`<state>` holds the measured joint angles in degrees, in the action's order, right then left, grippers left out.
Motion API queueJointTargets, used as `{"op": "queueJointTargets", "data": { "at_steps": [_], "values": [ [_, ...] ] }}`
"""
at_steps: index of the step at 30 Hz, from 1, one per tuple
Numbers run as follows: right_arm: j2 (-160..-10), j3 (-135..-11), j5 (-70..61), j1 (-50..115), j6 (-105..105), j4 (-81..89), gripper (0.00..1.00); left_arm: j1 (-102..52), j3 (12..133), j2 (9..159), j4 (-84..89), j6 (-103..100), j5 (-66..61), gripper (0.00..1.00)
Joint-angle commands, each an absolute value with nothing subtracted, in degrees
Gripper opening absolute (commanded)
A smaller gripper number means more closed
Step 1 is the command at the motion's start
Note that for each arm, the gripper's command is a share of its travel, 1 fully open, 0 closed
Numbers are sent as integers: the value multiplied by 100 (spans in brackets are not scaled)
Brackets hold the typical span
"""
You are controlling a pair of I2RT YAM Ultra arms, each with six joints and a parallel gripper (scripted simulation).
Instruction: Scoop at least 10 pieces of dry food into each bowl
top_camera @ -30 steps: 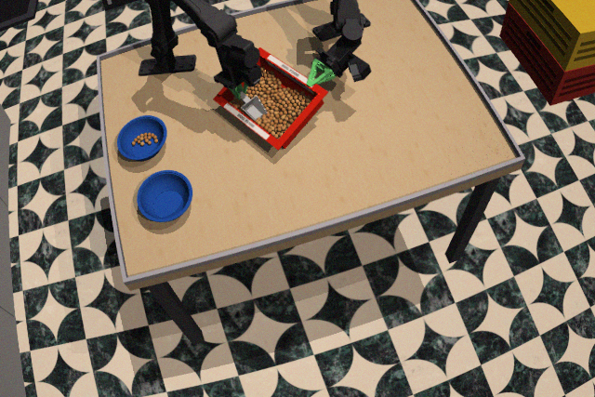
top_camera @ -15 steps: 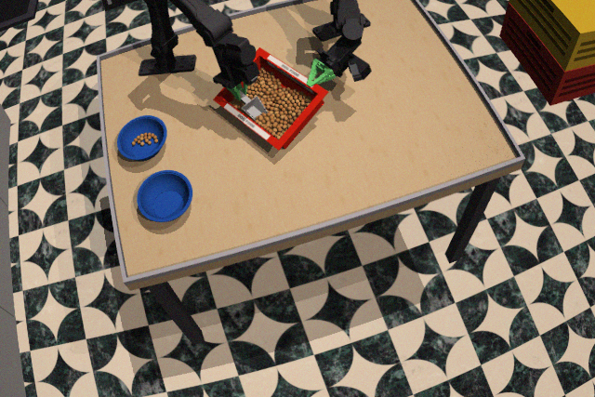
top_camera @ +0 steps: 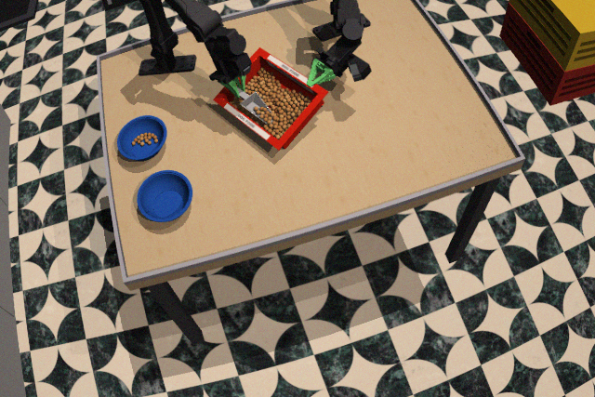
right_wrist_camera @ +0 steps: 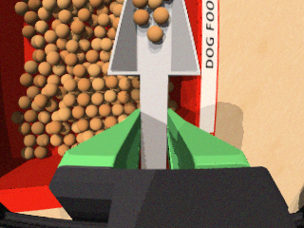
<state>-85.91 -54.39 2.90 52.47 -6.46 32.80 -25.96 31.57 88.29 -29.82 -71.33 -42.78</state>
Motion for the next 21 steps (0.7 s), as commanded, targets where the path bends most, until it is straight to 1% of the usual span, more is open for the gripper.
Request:
{"op": "queueJointTargets", "data": {
  "at_steps": [1, 8, 11, 12, 21],
  "values": [
    [-8170, -5222, 412, 5324, -689, 2623, 0, -2574, 3387, 8546, -3242, -7047, -4349, 0],
    [-7749, -4617, 505, 5372, -691, 1912, 0, -2574, 3387, 8546, -3242, -7047, -4349, 0],
    [-7770, -4640, 484, 5372, -677, 2077, 0, -2574, 3387, 8546, -3242, -7047, -4349, 0],
    [-7642, -4447, 530, 5381, -678, 1715, 0, -2574, 3387, 8546, -3242, -7047, -4349, 0],
    [-7124, -3585, 675, 5473, -691, 669, 0, -2574, 3387, 8546, -3242, -7047, -4349, 0]
  ]
}}
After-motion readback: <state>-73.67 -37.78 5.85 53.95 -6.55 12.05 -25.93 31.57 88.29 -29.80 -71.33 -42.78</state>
